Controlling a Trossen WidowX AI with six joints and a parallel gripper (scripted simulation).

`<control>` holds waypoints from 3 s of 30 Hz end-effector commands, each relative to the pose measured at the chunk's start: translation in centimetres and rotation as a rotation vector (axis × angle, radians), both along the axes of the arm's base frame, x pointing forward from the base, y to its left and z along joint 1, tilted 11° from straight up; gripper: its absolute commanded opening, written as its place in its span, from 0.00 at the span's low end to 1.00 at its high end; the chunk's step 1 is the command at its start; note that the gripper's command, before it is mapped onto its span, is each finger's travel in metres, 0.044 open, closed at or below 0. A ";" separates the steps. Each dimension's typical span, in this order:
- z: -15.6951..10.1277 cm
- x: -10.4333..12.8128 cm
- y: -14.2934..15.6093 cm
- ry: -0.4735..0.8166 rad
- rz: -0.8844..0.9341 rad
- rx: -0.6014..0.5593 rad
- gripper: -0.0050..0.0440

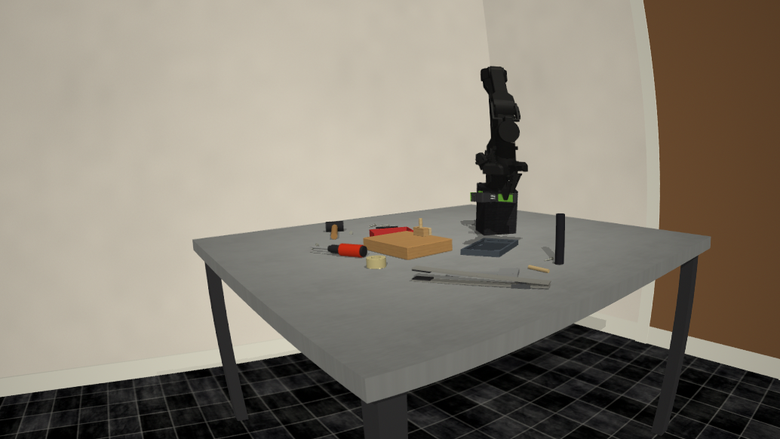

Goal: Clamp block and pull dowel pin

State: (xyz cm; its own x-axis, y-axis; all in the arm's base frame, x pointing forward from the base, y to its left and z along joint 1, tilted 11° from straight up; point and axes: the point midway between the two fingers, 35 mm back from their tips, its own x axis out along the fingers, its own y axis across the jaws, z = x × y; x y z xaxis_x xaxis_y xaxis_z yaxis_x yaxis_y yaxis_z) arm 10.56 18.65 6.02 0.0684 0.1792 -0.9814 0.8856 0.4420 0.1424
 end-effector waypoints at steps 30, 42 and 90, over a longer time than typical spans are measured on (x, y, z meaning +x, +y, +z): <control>0.0 1.2 0.3 0.025 -0.120 0.007 0.10; 0.2 2.1 0.5 0.027 -0.130 0.007 0.10; 0.4 6.3 0.8 0.037 -0.176 0.007 0.10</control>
State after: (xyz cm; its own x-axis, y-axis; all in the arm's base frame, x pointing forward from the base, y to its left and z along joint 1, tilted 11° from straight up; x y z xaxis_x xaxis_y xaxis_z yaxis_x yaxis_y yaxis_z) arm 16.35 19.29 6.47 0.0654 0.1738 -0.9826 0.9532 0.2804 0.1130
